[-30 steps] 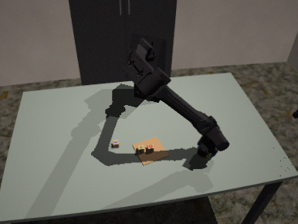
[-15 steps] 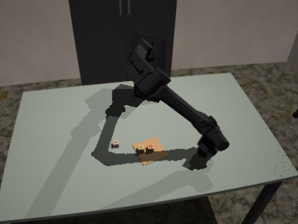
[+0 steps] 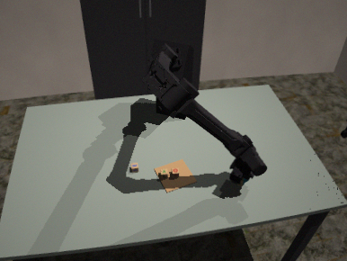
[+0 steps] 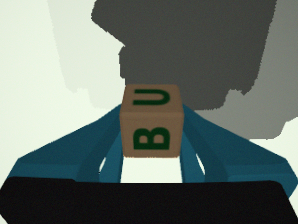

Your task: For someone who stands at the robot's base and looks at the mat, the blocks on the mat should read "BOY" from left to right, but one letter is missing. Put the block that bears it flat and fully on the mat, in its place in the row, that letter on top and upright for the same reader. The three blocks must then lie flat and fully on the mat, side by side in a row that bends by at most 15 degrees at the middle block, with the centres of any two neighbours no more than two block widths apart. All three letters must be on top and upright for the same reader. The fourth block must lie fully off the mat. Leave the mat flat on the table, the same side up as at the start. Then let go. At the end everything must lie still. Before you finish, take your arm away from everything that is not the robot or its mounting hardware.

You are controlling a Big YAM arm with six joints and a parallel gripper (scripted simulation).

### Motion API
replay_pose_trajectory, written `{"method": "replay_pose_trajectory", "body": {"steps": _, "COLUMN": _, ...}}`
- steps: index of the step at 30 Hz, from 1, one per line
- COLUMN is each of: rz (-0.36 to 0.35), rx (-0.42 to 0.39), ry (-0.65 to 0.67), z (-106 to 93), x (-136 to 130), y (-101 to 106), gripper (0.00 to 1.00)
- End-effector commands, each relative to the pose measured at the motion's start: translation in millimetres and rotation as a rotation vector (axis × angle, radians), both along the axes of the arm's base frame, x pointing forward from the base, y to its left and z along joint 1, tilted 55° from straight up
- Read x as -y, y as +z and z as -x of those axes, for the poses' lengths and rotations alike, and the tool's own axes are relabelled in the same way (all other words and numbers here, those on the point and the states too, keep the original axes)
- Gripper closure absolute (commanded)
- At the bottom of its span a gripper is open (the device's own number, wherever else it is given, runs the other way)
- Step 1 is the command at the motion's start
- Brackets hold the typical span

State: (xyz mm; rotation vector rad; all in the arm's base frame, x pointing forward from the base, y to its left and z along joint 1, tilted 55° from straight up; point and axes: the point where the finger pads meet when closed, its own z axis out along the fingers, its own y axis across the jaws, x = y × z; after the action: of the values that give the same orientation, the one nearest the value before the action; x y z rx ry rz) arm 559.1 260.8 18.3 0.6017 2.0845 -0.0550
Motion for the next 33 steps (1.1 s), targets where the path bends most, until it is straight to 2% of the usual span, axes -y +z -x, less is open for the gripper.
{"method": "replay_pose_trajectory", "body": {"steps": 1, "rz": 0.009, "rx": -0.007, "ry": -0.001, "z": -2.9, "x": 1.5, "y": -9.9, "gripper": 0.73}}
{"method": "replay_pose_trajectory", "body": {"steps": 20, "rz": 0.009, "rx": -0.007, "ry": -0.001, "z": -2.6, "x": 1.3, "y": -10.0, "gripper": 0.73}}
{"method": "replay_pose_trajectory", "body": {"steps": 24, "rz": 0.017, "rx": -0.025, "ry": 0.02, "z": 17.0, "x": -13.0, "y": -12.6, "gripper": 0.73}}
{"method": "replay_pose_trajectory", "body": {"steps": 25, "rz": -0.005, "rx": 0.004, "ry": 0.02, "z": 16.6, "x": -16.4, "y": 10.3, "gripper": 0.73}}
{"method": "replay_pose_trajectory", "body": {"steps": 28, "rz": -0.005, "rx": 0.004, "ry": 0.02, "z": 20.3, "x": -17.5, "y": 12.9, "gripper": 0.73}}
{"method": "replay_pose_trajectory", "body": {"steps": 33, "rz": -0.006, "rx": 0.004, "ry": 0.02, "z": 47.1, "x": -25.7, "y": 31.8, "gripper": 0.73}}
